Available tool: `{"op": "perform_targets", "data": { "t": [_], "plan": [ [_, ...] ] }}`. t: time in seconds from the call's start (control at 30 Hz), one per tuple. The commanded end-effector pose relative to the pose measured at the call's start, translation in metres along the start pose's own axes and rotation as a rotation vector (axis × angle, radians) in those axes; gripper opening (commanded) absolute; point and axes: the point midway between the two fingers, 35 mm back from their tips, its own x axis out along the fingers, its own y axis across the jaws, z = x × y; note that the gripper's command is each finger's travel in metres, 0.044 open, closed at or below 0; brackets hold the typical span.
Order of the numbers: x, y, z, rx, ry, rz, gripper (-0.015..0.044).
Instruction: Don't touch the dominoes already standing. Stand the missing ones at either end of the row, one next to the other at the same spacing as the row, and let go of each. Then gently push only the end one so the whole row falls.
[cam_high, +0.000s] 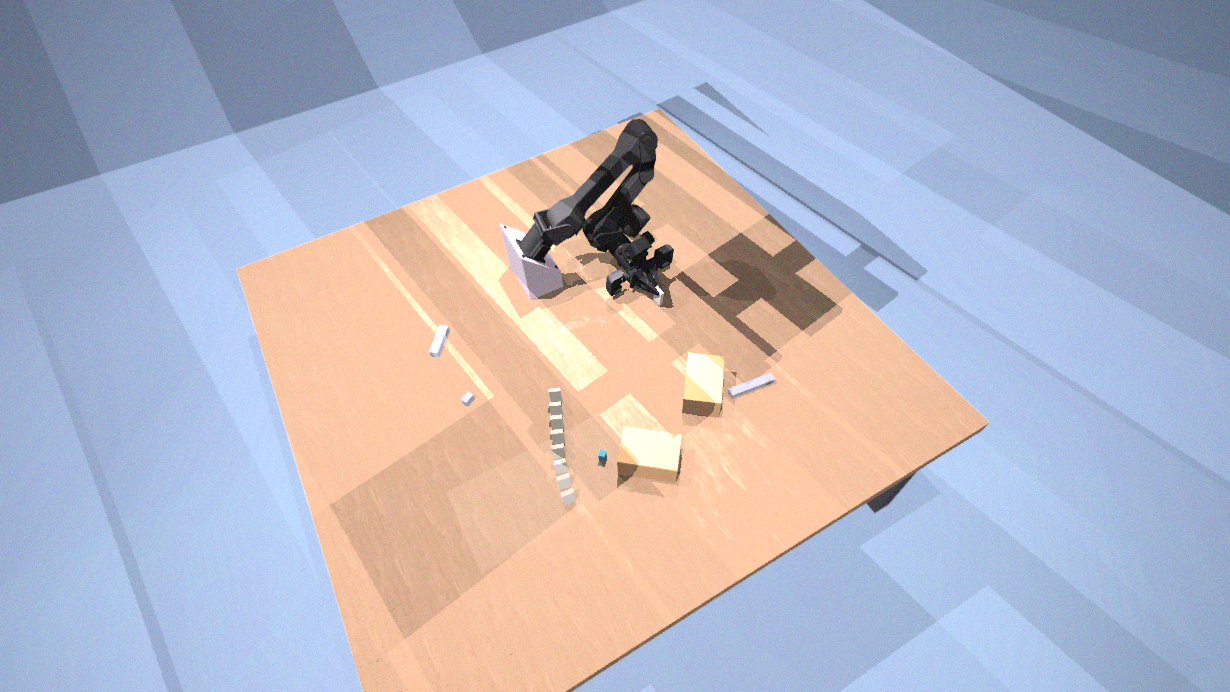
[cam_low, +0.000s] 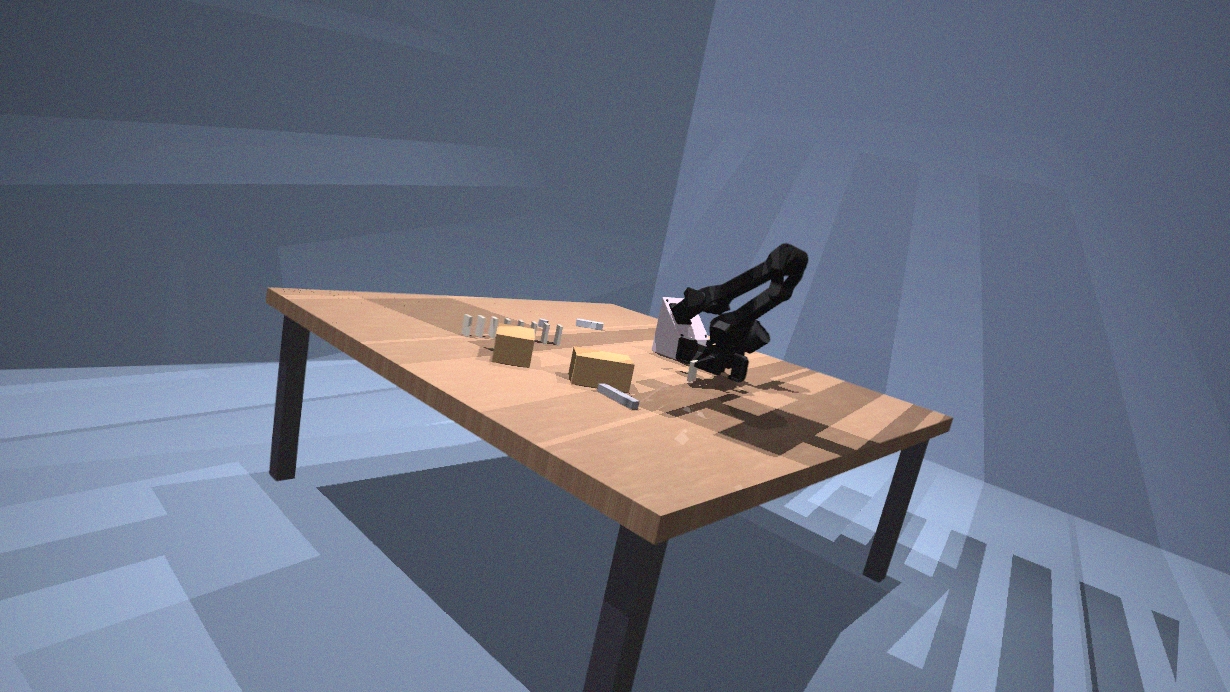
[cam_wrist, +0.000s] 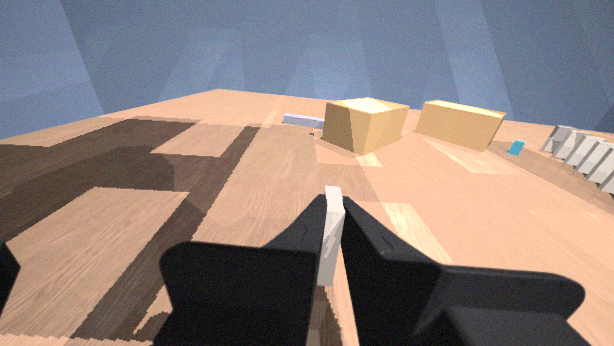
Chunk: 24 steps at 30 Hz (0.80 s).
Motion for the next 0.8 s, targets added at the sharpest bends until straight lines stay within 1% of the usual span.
{"op": "perform_targets", "data": {
  "t": [0.0, 0.1, 0.63, 0.77],
  "plan": [
    [0.000, -0.001, -0.001, 0.001, -0.001, -0.003, 0.0022],
    [0.000, -0.001, -0.001, 0.001, -0.001, -0.003, 0.0022],
    [0.000, -0.001, 0.000, 0.001, -0.001, -0.003, 0.0440],
    [-0.001, 0.002, 0.015, 0.000, 0.000, -0.002, 0.0440]
  ]
}}
